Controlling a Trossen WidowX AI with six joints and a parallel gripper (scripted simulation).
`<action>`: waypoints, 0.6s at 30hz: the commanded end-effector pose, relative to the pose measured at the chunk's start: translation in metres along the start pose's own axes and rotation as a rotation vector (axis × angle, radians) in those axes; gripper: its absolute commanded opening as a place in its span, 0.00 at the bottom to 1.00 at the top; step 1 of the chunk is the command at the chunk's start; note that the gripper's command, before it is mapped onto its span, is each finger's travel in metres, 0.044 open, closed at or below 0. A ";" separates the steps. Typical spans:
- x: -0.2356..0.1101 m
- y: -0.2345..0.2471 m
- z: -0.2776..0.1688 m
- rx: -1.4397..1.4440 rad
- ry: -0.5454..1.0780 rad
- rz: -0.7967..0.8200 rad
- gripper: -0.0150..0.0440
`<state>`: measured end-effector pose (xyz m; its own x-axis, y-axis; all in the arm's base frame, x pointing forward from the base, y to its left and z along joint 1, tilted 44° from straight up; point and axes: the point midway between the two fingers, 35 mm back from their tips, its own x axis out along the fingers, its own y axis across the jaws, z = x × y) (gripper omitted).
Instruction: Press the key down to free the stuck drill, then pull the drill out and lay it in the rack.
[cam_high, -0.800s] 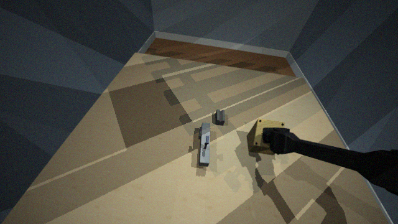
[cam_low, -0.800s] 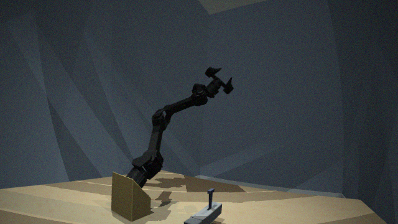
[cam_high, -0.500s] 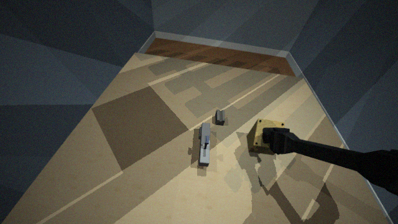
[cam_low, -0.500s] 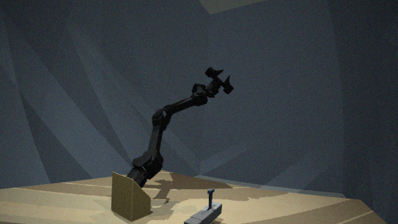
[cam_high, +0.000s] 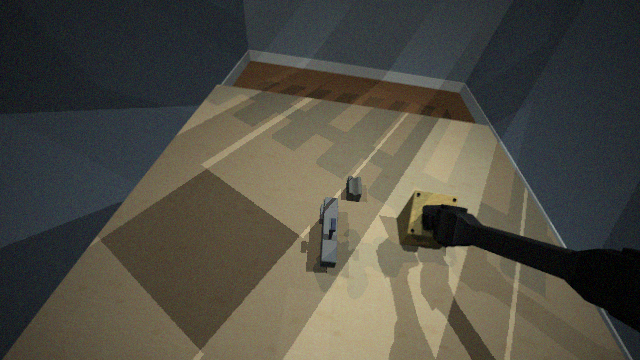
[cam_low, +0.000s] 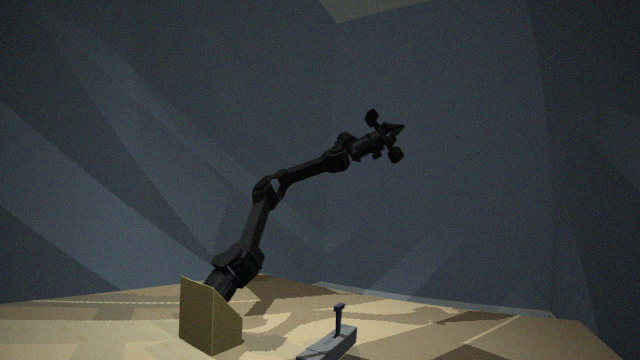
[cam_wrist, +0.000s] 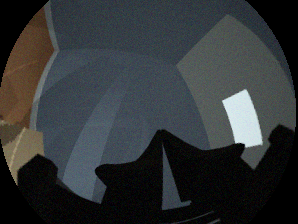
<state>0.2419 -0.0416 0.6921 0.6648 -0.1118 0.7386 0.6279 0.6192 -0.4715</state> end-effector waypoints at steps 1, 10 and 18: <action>0.003 0.023 -0.027 -0.031 0.059 0.079 0.25; -0.011 0.111 -0.125 0.019 0.313 0.391 0.25; -0.069 0.189 -0.220 0.134 0.614 0.697 0.25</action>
<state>0.3901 -0.0818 0.4925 0.9957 -0.0715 0.0587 0.0924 0.7380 -0.6685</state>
